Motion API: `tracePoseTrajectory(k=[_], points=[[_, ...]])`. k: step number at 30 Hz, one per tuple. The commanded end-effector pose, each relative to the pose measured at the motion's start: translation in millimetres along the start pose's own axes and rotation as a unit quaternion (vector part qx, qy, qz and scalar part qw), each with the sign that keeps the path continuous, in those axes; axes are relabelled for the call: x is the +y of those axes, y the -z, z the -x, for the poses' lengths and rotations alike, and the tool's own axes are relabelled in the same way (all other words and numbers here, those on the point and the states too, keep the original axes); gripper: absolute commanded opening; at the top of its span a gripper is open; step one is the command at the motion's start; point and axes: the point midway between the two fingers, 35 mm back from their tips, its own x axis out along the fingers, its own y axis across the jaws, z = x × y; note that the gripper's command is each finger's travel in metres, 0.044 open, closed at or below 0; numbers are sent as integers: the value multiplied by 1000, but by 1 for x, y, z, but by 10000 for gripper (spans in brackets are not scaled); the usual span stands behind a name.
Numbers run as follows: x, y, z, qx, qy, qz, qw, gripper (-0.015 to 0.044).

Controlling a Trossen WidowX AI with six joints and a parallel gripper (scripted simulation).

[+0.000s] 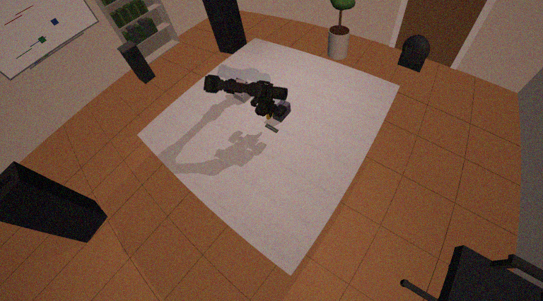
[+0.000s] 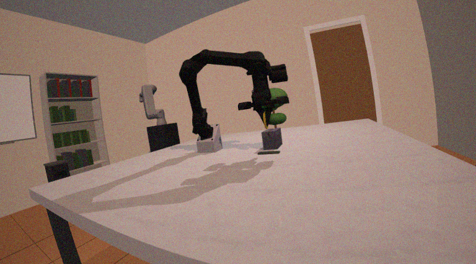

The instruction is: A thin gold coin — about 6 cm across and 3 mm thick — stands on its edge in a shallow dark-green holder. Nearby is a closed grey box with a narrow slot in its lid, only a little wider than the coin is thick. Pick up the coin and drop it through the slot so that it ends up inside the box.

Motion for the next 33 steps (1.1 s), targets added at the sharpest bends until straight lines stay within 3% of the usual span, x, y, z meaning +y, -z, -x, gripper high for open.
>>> tracePoseTrajectory(k=[1,33], points=[[1,1,1,2,-1,-35,999,0],[0,73,2,6,-1,-35,999,0]])
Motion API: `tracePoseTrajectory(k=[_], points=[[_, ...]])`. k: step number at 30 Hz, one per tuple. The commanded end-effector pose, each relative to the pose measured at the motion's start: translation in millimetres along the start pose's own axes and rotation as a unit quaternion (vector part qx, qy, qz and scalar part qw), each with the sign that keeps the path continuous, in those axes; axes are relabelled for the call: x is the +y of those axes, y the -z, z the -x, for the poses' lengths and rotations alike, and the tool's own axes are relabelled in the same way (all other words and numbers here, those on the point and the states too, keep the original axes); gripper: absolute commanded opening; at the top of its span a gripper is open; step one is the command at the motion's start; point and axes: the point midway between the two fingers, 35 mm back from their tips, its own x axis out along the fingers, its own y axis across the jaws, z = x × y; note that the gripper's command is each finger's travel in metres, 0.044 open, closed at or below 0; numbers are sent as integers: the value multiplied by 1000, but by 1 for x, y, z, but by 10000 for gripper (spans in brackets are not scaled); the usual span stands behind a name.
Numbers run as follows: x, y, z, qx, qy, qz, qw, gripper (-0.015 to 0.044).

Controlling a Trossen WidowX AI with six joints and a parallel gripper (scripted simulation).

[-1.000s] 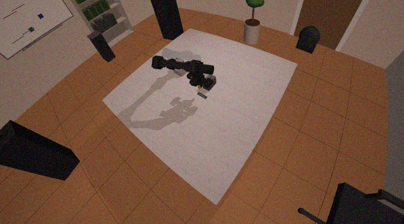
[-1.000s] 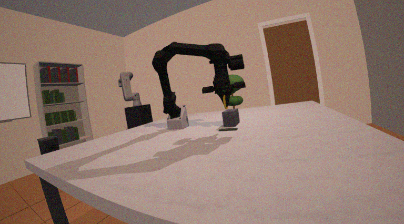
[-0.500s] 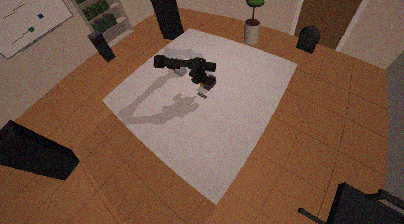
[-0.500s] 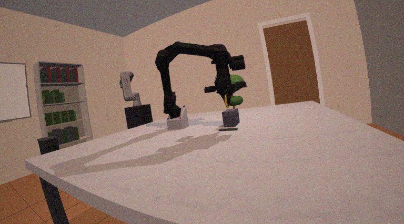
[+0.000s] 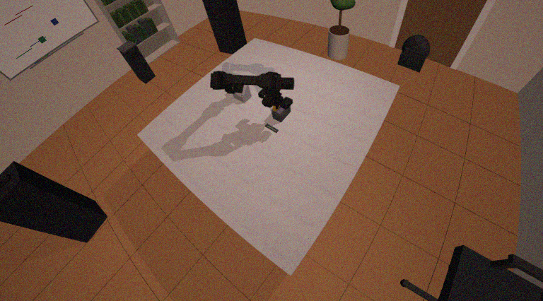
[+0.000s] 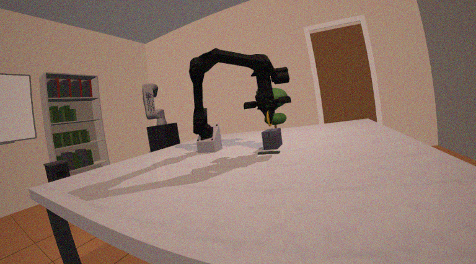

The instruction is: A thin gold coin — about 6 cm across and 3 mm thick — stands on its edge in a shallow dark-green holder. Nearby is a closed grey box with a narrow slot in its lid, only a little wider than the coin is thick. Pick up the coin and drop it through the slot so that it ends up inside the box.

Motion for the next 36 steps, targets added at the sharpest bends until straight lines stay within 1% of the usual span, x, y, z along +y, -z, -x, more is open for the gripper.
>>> tracePoseTrajectory(k=[1,15,20,36], points=[[-3,13,0,1,0,1,1000,0],[-11,46,0,0,0,1,1000,0],[-9,40,-1,-1,0,1,1000,0],[-12,44,0,-1,0,2,1000,0]])
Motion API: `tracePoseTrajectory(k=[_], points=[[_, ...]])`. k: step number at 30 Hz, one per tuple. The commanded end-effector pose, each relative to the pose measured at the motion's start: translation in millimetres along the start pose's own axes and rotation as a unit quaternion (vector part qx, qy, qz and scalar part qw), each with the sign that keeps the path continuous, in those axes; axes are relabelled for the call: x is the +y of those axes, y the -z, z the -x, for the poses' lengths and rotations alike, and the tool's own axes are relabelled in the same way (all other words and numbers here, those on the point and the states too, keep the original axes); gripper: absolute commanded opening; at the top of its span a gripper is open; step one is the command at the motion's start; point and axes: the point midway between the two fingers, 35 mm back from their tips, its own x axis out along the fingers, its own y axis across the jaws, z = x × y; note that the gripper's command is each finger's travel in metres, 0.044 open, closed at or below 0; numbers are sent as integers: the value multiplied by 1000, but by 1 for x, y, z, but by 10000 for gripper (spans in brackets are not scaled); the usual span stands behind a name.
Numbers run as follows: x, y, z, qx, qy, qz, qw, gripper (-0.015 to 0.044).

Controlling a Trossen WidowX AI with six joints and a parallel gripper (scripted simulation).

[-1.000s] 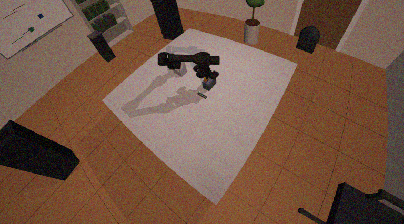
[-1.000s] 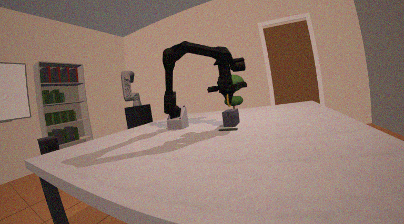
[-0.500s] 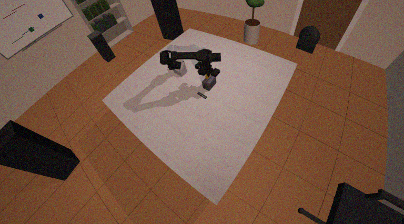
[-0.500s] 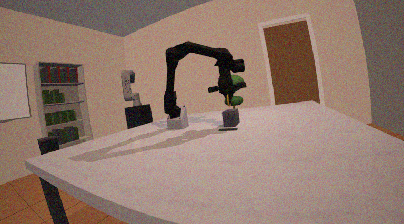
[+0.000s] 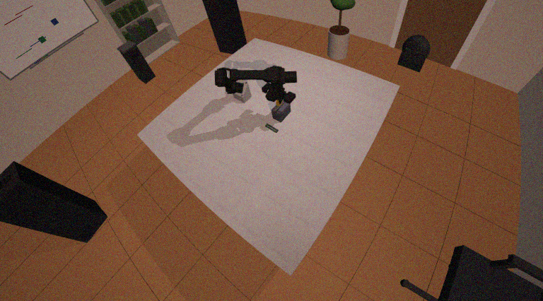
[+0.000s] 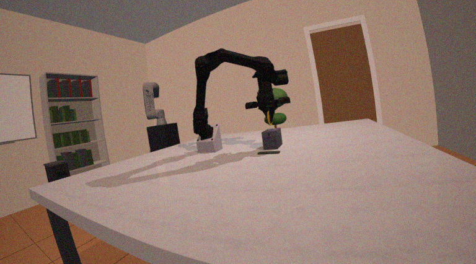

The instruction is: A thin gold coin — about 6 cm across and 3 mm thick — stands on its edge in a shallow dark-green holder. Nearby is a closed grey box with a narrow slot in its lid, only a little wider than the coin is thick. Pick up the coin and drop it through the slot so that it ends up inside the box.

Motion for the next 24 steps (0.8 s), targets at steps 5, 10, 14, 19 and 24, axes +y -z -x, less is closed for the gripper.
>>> tracePoseTrajectory(k=[5,10,14,19,24], points=[[-4,5,1,0,0,1,1000,0],[-3,8,1,0,0,0,1000,0],[-1,8,1,0,0,-2,1000,0],[0,5,2,0,0,-4,1000,0],[-2,6,1,-2,0,0,1000,0]])
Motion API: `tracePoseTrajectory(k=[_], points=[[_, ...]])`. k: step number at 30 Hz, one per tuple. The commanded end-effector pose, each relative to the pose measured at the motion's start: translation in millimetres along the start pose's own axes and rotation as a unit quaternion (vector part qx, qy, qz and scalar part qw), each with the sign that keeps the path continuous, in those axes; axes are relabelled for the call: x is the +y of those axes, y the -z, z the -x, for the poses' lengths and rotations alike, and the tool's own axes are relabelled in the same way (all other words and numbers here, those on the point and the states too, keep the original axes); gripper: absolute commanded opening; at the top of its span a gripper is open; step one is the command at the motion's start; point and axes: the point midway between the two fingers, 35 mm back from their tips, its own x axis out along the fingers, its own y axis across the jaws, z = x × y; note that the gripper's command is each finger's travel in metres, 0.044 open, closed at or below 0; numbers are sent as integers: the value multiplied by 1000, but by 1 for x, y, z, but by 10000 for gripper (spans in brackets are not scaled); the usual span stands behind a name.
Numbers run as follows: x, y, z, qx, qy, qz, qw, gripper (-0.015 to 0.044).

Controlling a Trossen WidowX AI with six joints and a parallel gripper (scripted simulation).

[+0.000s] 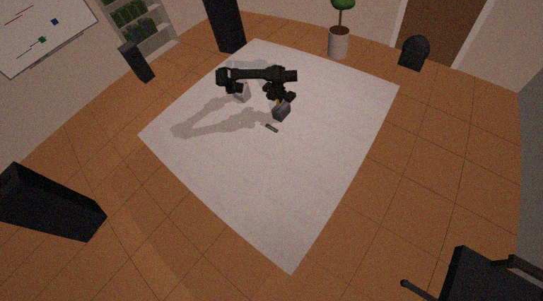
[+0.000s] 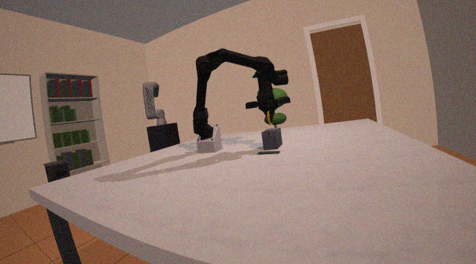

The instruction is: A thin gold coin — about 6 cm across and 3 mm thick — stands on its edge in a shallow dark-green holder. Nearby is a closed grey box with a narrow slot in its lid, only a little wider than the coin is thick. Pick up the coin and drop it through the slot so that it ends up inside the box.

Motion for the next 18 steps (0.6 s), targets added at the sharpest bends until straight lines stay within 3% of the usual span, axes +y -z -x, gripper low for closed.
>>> tracePoseTrajectory(k=[1,18], points=[[0,0,0,0,0,1,1000,0],[-2,-2,-7,-1,0,3,1000,0]])
